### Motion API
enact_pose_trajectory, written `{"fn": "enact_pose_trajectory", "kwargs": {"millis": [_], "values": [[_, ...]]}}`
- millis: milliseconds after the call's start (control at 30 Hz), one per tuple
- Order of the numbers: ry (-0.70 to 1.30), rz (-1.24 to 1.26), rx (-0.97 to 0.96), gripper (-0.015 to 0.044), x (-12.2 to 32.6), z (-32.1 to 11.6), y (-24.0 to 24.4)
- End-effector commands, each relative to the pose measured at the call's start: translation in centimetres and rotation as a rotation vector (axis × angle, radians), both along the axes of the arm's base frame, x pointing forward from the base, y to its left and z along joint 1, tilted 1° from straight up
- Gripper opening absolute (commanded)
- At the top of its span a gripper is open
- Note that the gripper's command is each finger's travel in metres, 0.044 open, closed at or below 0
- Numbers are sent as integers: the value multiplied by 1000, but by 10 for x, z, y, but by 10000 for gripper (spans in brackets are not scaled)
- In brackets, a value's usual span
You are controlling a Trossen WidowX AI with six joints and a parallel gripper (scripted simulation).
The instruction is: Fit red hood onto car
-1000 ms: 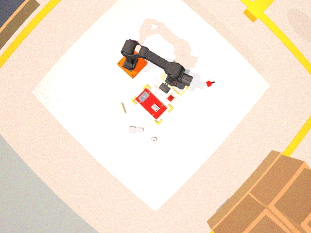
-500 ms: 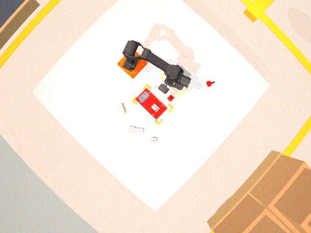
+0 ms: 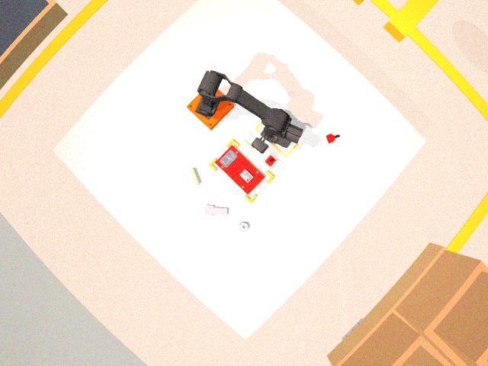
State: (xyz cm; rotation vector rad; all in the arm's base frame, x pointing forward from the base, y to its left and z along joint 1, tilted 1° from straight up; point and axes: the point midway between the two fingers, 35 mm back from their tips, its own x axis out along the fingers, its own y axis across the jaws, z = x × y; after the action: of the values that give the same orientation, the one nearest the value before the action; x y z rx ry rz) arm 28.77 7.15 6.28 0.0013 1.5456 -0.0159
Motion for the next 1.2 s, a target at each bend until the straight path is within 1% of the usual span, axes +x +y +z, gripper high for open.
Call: {"fn": "enact_pose_trajectory", "kwargs": {"millis": [0,1167], "values": [[-1,-3,4,0,1,0,4],[-1,-3,7,0,3,0,32]]}}
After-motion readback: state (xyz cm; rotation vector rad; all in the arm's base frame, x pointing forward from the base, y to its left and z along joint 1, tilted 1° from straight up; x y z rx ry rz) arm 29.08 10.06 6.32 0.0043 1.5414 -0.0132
